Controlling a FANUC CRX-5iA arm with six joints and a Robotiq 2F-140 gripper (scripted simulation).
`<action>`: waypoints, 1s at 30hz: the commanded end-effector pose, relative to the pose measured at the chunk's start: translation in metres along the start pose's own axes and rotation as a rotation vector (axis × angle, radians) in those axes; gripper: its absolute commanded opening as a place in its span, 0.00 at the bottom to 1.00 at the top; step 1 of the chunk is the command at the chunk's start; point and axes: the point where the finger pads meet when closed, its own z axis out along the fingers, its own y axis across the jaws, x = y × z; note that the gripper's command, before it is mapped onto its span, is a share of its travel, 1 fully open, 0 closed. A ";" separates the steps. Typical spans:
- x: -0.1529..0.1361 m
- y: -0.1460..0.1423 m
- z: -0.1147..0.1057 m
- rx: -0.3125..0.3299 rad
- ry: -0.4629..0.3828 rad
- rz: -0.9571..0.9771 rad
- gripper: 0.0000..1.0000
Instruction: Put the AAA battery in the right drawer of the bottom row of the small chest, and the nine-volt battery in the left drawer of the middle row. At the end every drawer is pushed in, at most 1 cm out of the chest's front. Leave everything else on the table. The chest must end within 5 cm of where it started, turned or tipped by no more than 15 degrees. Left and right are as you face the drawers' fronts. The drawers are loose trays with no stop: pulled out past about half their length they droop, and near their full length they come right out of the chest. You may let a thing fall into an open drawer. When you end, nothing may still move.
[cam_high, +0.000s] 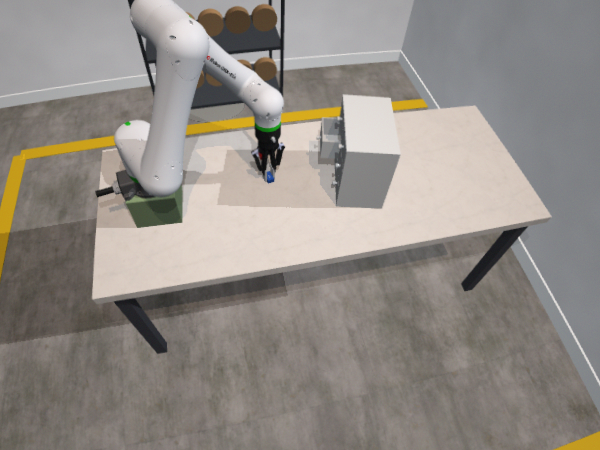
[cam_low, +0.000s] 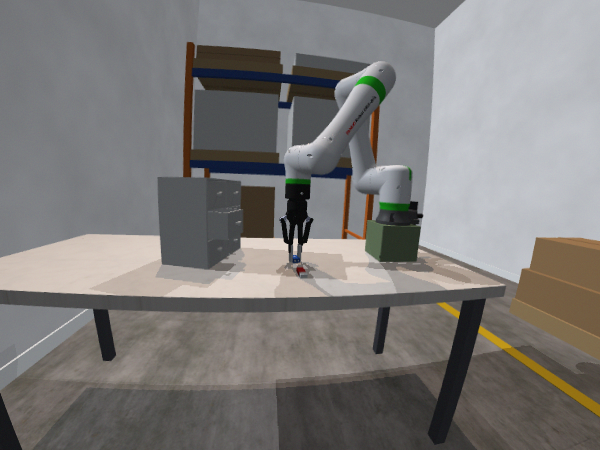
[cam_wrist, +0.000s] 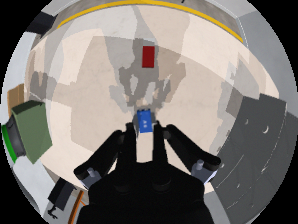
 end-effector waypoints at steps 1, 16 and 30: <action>0.000 0.000 0.000 0.000 0.000 0.000 0.14; 0.000 0.000 -0.011 0.000 0.000 0.000 0.14; 0.000 0.000 -0.100 0.000 0.000 0.000 0.14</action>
